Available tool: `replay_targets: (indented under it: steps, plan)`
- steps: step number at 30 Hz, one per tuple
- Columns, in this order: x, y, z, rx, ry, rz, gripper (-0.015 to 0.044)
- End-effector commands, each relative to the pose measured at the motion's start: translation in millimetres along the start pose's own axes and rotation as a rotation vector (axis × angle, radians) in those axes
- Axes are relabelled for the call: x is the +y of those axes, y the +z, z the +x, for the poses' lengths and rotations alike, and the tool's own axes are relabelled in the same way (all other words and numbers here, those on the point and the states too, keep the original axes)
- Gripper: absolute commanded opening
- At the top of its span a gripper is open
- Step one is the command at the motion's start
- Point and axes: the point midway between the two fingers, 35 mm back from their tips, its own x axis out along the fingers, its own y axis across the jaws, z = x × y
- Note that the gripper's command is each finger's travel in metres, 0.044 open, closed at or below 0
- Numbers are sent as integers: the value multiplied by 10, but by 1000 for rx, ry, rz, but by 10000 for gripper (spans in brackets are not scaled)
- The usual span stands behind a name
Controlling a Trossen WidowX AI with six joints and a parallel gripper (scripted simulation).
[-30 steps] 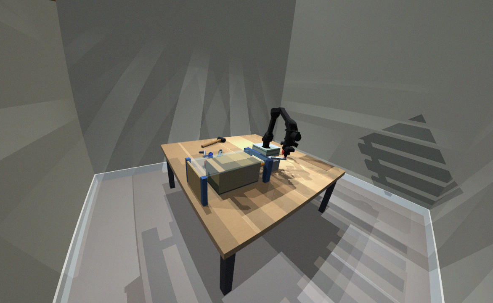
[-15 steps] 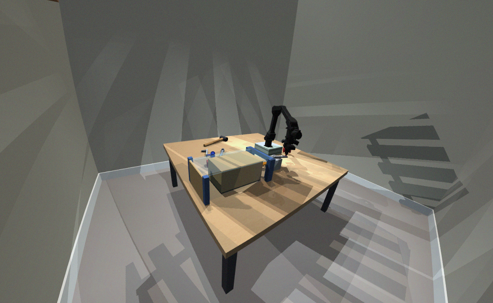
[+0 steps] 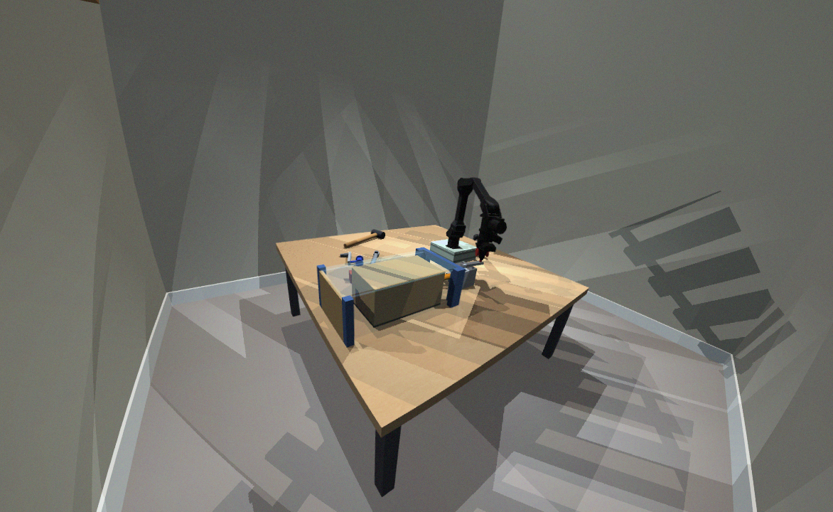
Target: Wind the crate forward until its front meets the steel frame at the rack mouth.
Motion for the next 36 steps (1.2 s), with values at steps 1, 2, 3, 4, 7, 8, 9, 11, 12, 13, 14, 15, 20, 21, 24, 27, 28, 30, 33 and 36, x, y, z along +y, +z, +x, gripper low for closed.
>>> replay_targets:
  steps: [1,2,3,4,7,8,9,11,12,13,14,15,20,21,24,27,28,30,33,36]
  plan:
    - [132,-82,8,12,21,3,0]
    - [141,-89,8,12,21,3,0]
    - [157,-101,7,12,22,3,0]
    - [166,-108,7,12,22,3,0]
    - [204,-141,6,12,22,3,0]
    - [213,-149,6,12,22,3,0]
    - [227,-162,6,12,22,3,0]
    - [249,-184,5,13,22,3,0]
    - [258,-193,5,13,22,3,0]
    - [271,-207,5,13,22,3,0]
    - [290,-231,4,13,23,3,0]
    - [321,-271,4,13,23,3,0]
    - [417,-413,0,15,23,3,0]
    - [423,-423,0,15,23,3,0]
    - [445,-469,-1,15,24,3,0]
    - [462,-509,-2,15,24,3,0]
    - [469,-527,-2,16,24,3,0]
    - [480,-556,-3,16,24,3,0]
    - [494,-597,-4,16,24,3,0]
    - [507,-647,-5,17,24,3,0]
